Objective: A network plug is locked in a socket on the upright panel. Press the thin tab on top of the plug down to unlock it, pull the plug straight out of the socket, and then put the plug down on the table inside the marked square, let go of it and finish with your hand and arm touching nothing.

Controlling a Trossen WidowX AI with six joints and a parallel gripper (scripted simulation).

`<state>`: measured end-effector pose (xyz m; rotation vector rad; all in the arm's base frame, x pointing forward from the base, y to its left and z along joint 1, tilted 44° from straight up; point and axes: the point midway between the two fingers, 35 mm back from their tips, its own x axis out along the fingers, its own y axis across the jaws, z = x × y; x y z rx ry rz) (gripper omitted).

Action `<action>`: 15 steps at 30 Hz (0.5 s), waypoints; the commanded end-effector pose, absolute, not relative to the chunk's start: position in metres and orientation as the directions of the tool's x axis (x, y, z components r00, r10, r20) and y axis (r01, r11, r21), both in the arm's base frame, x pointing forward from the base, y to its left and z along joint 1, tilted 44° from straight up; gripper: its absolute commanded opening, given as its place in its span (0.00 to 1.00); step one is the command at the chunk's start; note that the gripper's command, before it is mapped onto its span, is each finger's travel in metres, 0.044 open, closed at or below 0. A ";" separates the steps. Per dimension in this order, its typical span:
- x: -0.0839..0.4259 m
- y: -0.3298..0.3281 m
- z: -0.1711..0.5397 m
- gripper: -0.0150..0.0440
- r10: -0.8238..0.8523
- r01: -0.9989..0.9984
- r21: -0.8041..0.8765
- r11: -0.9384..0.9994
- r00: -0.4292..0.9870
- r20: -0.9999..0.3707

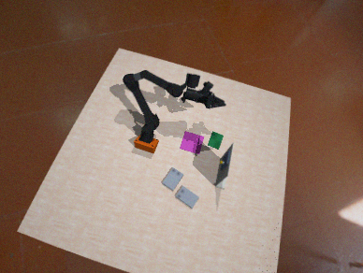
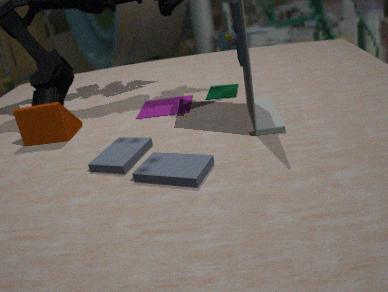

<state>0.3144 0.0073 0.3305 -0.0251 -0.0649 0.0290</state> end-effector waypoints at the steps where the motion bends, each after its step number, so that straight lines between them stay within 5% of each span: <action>1: 0.315 0.007 0.330 0.89 0.029 -0.028 -0.028 0.999 0.998 0.064; 9: 0.340 -0.005 0.301 0.53 0.008 -0.003 -0.123 0.992 0.999 0.041; 15: 0.356 -0.017 0.274 0.52 -0.009 0.013 -0.198 0.980 1.000 0.021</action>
